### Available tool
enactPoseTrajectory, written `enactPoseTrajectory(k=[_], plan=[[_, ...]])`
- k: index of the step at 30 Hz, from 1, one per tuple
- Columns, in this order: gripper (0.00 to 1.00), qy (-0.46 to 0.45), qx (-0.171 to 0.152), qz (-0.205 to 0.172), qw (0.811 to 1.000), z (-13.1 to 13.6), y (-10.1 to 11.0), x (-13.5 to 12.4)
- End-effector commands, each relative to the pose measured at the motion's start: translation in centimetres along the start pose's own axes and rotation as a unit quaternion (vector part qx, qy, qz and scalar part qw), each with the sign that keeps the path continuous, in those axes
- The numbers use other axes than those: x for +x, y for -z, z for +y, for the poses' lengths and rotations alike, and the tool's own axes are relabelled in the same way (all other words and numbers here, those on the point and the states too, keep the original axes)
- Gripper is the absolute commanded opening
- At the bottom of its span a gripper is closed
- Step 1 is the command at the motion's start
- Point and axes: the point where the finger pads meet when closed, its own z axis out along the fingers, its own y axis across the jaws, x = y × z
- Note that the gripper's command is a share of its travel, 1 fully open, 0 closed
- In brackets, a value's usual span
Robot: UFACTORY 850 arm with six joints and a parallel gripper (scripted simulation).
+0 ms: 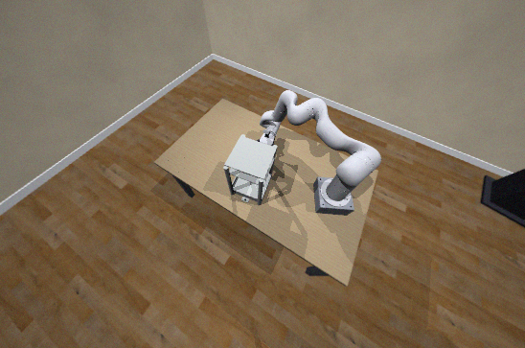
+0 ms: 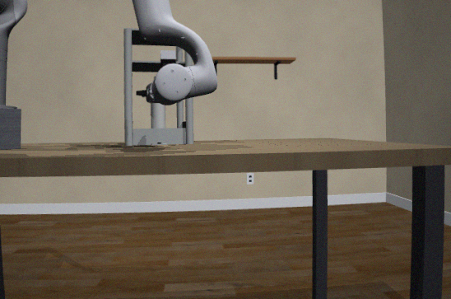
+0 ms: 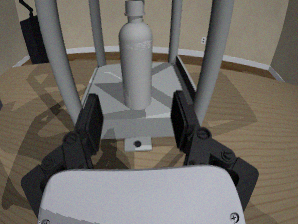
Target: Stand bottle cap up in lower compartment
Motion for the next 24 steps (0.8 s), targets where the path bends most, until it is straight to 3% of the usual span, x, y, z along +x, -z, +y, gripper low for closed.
enactPoseTrajectory(k=[1, 13, 24], plan=[[0.71, 0.001, 0.0, 0.0, 1.0, 0.1, 0.0, 0.1], [0.71, 0.001, 0.0, 0.0, 1.0, 0.1, 0.0, 0.6], [0.71, 0.001, 0.0, 0.0, 1.0, 0.1, 0.0, 2.9]])
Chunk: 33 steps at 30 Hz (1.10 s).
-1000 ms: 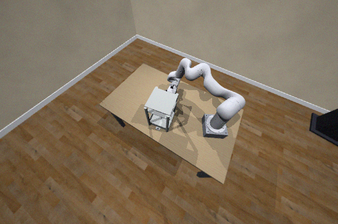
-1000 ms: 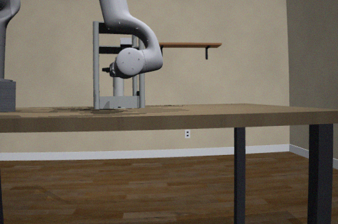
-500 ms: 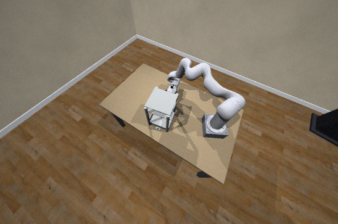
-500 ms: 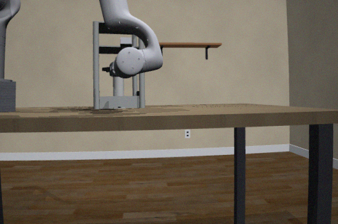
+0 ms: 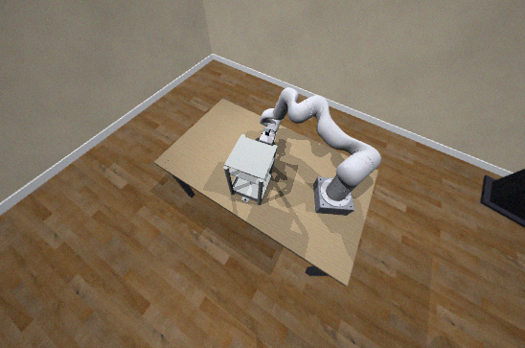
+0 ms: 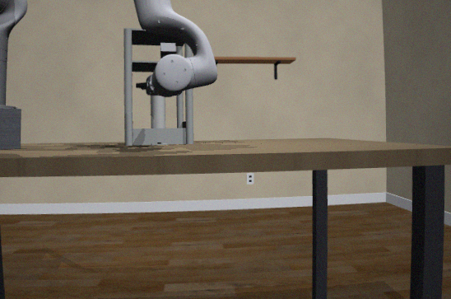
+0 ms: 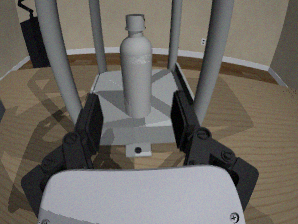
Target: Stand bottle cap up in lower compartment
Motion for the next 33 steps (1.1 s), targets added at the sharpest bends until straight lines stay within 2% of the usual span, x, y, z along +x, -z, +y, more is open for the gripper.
enactPoseTrajectory(k=[1, 3, 18, 33], plan=[[0.71, 0.001, 0.0, 0.0, 1.0, 0.1, 0.0, 1.0], [0.71, 0.001, 0.0, 0.0, 1.0, 0.1, 0.0, 1.0], [0.71, 0.001, 0.0, 0.0, 1.0, 0.0, 0.0, 5.5], [0.71, 0.001, 0.0, 0.0, 1.0, 0.0, 0.0, 7.7]])
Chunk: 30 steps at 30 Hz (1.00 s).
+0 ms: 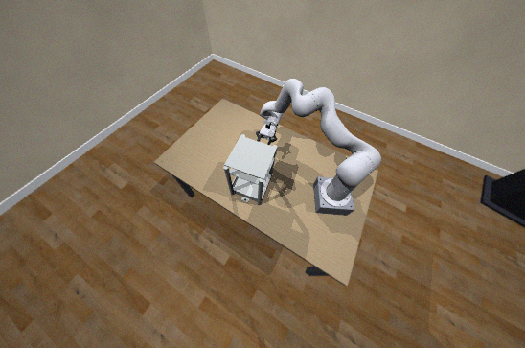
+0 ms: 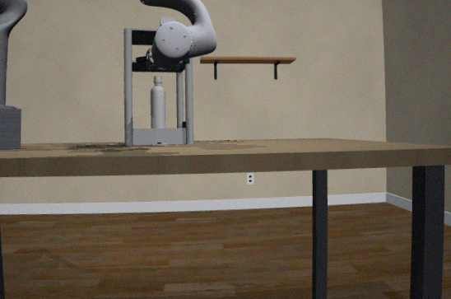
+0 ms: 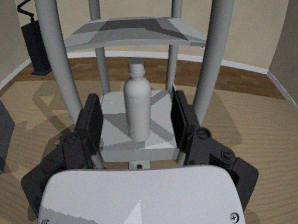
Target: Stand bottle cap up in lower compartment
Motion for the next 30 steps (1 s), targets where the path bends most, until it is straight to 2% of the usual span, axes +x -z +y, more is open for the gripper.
enactPoseTrajectory(k=[1, 10, 11, 30], plan=[[0.71, 0.001, 0.0, 0.0, 1.0, 0.05, 0.03, 0.37], [0.71, 0.001, 0.0, 0.0, 1.0, 0.05, 0.03, 0.51], [1.0, 0.001, 0.0, 0.0, 1.0, 0.05, 0.03, 0.51], [1.0, 0.001, 0.0, 0.0, 1.0, 0.05, 0.03, 0.51]])
